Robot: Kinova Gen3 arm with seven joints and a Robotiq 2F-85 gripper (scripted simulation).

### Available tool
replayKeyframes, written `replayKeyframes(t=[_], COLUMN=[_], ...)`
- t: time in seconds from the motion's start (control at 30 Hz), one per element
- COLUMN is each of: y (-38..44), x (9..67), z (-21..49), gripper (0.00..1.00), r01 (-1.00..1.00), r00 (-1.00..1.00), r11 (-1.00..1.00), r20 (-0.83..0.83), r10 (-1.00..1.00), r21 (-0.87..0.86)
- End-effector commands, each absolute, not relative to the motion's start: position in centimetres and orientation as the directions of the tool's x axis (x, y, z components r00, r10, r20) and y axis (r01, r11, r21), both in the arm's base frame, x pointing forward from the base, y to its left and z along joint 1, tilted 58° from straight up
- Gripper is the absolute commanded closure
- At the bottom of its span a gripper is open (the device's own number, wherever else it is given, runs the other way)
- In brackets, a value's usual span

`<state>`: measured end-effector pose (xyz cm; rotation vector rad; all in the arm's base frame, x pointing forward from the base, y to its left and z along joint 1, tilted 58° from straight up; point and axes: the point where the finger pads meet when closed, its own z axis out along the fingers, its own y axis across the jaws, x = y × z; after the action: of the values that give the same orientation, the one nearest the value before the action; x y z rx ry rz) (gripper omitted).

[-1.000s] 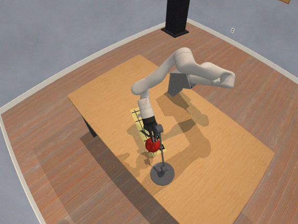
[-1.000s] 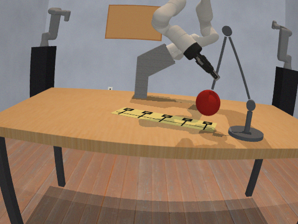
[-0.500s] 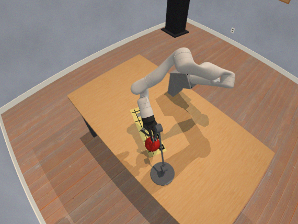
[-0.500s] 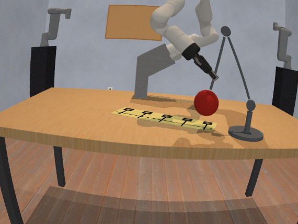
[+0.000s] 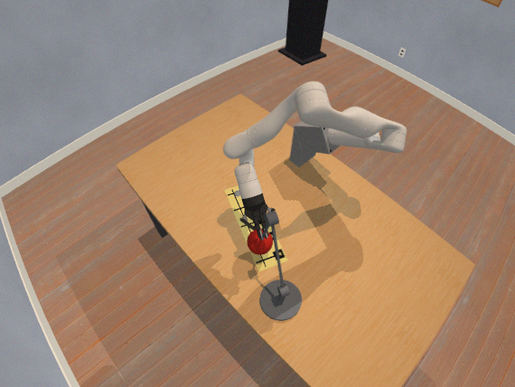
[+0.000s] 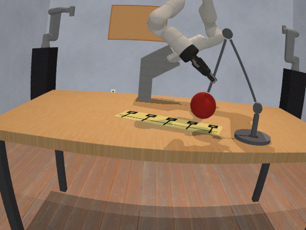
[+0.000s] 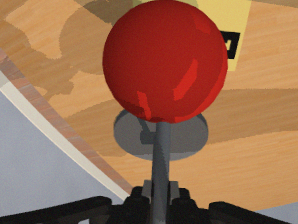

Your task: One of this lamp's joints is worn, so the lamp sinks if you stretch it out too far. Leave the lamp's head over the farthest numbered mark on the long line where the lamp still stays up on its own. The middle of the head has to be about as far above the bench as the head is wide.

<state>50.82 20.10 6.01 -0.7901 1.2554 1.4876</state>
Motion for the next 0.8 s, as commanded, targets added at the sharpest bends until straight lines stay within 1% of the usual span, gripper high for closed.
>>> replayKeyframes(t=[0.0, 0.23, 0.77], y=[19.0, 18.3, 17.9], x=[50.5, 50.1, 49.9], z=[4.9, 3.6, 3.2], gripper=[1.00, 1.00, 1.00], r01=[-0.950, -0.950, -0.950], r00=[-0.289, -0.288, -0.288], r11=[0.039, 0.038, 0.038], r20=[-0.917, -0.918, -0.917], r10=[0.274, 0.274, 0.274], r21=[0.311, 0.310, 0.310])
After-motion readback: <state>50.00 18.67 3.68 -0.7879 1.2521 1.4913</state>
